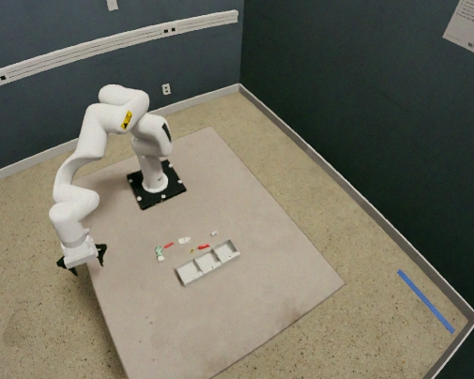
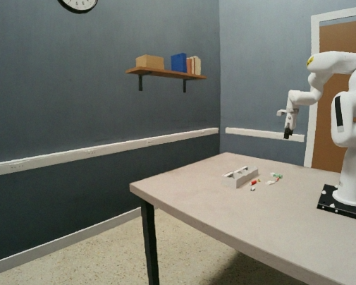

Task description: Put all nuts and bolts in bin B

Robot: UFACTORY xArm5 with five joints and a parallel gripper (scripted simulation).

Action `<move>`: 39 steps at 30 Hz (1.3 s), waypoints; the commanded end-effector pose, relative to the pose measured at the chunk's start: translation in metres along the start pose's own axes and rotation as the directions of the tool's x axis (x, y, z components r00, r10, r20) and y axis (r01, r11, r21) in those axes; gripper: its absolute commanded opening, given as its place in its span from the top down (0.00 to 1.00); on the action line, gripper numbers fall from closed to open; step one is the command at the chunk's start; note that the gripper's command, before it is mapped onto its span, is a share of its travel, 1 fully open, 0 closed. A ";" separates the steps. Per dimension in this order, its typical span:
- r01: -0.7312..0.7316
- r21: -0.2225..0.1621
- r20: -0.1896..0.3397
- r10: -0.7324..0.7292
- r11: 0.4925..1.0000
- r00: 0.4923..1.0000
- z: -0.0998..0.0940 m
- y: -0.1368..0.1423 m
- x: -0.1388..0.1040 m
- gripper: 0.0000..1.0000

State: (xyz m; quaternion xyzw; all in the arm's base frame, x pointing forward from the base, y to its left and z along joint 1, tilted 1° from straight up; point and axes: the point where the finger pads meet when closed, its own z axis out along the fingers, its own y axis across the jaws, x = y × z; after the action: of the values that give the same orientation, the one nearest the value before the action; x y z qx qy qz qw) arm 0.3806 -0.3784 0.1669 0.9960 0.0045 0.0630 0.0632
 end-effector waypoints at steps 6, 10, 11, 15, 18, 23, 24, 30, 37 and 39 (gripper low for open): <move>0.000 -0.003 -0.003 0.000 1.000 1.000 -0.002 0.001 0.001 0.00; 0.000 -0.003 -0.003 0.000 1.000 1.000 -0.002 0.001 0.001 0.00; 0.000 -0.003 -0.003 0.000 1.000 1.000 -0.002 0.001 0.001 0.00; 0.000 -0.003 -0.003 0.000 1.000 1.000 -0.002 0.001 0.001 0.00; 0.000 -0.003 -0.003 0.000 1.000 1.000 -0.010 0.002 0.002 0.91; 0.000 0.033 0.031 -0.001 0.999 1.000 -0.023 -0.004 0.004 0.91; -0.002 0.015 -0.004 0.002 1.000 1.000 -0.025 -0.011 0.009 0.91; -0.004 0.036 0.003 0.004 0.999 1.000 -0.032 -0.041 0.028 0.91; -0.004 0.036 0.003 0.004 0.999 1.000 -0.041 -0.072 0.041 0.91; -0.006 0.056 0.012 0.005 0.998 1.000 -0.043 -0.080 0.044 0.91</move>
State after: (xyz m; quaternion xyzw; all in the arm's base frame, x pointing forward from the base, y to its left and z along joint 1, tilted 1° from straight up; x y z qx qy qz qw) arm 0.4132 -0.3066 0.1999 0.9973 0.0042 0.0591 0.0442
